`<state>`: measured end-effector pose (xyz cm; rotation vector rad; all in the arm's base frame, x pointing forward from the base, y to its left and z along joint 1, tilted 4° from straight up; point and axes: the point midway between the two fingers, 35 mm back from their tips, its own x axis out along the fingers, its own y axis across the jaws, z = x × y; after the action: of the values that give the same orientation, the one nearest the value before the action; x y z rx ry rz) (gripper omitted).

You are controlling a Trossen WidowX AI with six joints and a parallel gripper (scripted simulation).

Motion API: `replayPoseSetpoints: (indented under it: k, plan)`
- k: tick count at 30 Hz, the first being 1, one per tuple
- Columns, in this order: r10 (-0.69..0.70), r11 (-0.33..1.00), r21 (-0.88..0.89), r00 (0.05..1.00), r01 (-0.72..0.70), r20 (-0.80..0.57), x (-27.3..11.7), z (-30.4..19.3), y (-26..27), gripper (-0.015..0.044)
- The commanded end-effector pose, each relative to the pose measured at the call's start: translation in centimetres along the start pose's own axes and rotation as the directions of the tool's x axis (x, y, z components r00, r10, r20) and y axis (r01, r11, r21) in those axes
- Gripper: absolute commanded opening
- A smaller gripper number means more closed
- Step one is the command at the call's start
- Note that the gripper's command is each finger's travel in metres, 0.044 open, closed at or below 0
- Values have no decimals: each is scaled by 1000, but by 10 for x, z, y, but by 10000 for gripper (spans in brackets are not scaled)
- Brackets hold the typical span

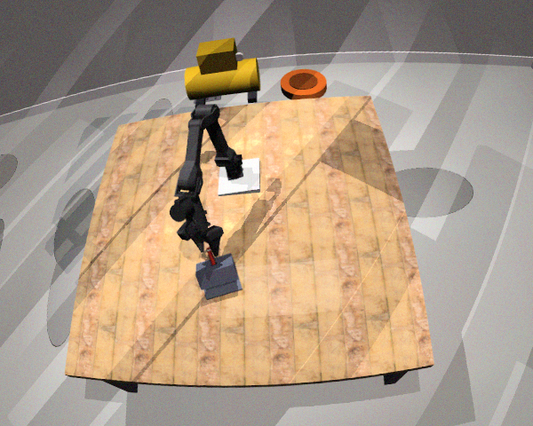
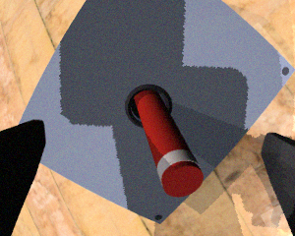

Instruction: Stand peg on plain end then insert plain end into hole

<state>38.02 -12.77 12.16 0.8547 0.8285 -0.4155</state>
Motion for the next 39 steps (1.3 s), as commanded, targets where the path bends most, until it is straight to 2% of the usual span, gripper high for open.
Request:
replayPoseSetpoints:
  k: [1,39]
  plan:
    - [7,1000,-6,1000,-7,6,-9,2,2,440]
    - [-1,1000,1,1000,1,3,-74,1,-4,440]
